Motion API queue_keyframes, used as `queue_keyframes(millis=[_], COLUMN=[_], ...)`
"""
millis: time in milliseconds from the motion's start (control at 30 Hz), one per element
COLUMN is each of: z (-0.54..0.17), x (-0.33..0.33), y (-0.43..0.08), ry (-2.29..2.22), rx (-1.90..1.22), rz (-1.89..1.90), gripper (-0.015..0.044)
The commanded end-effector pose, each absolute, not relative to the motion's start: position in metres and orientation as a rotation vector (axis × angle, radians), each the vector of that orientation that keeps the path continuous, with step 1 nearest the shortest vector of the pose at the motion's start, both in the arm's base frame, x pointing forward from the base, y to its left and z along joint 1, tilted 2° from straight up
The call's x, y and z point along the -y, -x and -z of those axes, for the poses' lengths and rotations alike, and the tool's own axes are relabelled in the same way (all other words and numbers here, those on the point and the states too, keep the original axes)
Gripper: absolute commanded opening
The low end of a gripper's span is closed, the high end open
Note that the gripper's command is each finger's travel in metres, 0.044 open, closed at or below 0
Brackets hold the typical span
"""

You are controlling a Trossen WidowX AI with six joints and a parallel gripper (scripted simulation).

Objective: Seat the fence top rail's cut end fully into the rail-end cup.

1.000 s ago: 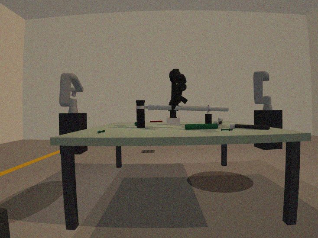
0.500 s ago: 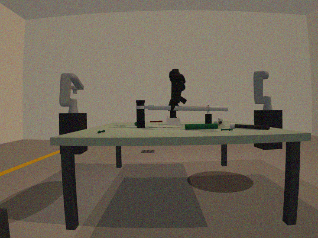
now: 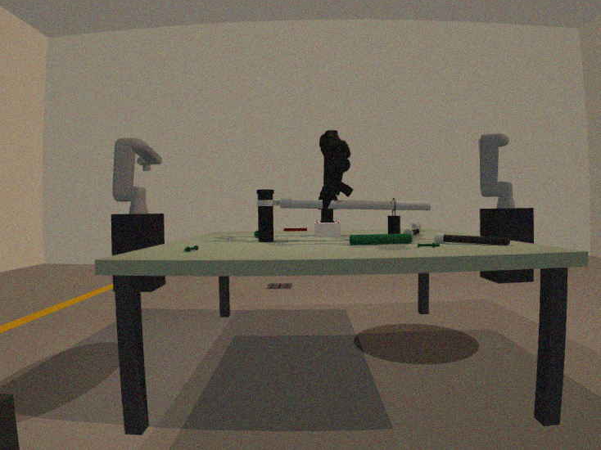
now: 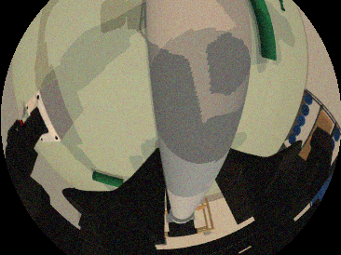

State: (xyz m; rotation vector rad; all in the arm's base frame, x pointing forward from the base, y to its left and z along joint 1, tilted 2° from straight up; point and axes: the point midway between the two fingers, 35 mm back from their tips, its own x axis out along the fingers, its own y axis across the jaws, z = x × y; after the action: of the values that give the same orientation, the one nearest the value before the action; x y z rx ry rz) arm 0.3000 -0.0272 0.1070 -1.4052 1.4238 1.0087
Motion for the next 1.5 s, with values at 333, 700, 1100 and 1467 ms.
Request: queue_keyframes(millis=[333, 700, 1100, 1467], z=[-0.1091, -0.1070, -0.1078, -0.1087], x=[0.0313, 0.0274, 0.0297, 0.0320], y=[-0.2998, -0.3000, -0.2998, -0.2996], ry=[1.417, 1.405, 1.407, 1.409], rx=[-1.431, -1.424, -1.426, -1.428], rz=[-0.997, -1.009, -1.007, -1.005], gripper=[0.0000, 0.0000, 0.0000, 0.0000])
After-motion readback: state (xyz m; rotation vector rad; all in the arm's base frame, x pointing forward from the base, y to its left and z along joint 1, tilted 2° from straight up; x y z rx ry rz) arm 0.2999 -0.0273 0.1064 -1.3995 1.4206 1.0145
